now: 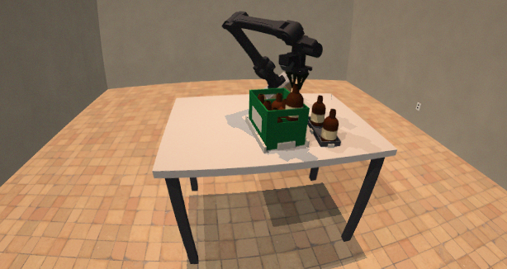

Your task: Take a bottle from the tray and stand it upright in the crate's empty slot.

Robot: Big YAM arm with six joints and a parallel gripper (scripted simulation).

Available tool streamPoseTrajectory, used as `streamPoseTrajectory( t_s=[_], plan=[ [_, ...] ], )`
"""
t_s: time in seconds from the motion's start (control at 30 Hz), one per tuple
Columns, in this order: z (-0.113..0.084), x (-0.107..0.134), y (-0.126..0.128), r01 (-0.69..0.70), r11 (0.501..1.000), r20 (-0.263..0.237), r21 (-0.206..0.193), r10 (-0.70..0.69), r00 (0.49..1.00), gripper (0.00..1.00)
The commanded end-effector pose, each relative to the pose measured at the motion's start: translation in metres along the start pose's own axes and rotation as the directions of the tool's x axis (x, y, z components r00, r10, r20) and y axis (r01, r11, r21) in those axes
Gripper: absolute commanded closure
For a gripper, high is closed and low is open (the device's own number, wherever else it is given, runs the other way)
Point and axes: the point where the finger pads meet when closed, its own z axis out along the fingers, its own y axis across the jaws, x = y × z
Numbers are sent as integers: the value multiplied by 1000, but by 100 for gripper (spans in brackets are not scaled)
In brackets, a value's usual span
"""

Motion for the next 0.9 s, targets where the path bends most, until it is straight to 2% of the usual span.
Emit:
streamPoseTrajectory(
  t_s=[0.0,0.87],
  plan=[
    [-4,-7,-3,-10,1000,6,-21,10,1000,100],
    [-4,-7,-3,-8,1000,6,-21,8,1000,100]
  ],
)
